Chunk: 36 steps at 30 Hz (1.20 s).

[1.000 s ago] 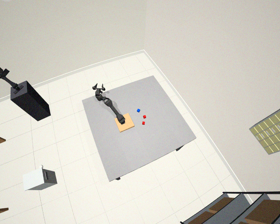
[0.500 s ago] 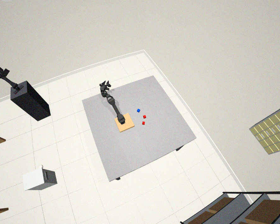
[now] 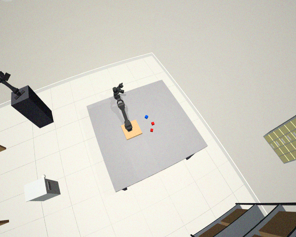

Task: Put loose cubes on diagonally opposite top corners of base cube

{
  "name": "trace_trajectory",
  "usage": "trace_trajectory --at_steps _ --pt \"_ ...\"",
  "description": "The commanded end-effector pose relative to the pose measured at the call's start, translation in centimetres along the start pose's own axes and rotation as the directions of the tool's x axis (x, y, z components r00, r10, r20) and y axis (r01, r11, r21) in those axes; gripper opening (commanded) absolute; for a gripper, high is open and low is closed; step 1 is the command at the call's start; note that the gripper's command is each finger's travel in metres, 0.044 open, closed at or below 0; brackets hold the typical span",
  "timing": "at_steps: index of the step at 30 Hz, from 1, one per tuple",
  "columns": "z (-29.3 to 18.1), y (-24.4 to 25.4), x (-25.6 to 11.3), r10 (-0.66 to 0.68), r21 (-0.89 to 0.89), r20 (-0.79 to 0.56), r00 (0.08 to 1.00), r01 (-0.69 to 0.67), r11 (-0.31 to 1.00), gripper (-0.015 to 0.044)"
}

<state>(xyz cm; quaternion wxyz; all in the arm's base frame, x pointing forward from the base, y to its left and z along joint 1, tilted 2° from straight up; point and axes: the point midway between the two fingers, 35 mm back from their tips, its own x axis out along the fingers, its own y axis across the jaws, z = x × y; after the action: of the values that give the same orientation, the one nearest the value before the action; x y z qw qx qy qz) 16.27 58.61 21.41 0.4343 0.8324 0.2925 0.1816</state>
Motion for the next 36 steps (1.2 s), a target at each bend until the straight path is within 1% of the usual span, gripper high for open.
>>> trace_trajectory --at_steps 1,5,9,14,19,27,36 --pt "2.8 1.7 1.9 -0.019 -0.197 0.053 0.998 0.029 0.980 0.0265" --pt "5.6 2.8 3.5 -0.037 -0.359 0.105 0.994 0.073 0.931 0.0265" --pt "8.4 4.0 4.8 -0.056 -0.502 0.160 0.986 0.130 0.855 0.0265" --pt "12.1 5.6 6.1 -0.081 -0.651 0.230 0.970 0.215 0.728 0.0265" --pt "15.9 7.2 7.0 -0.107 -0.760 0.301 0.948 0.306 0.573 0.0265" --pt "22.1 9.8 7.6 -0.150 -0.849 0.416 0.897 0.442 0.289 0.0265" --pt "28.9 12.8 6.9 -0.204 -0.840 0.538 0.818 0.541 -0.046 0.0265"
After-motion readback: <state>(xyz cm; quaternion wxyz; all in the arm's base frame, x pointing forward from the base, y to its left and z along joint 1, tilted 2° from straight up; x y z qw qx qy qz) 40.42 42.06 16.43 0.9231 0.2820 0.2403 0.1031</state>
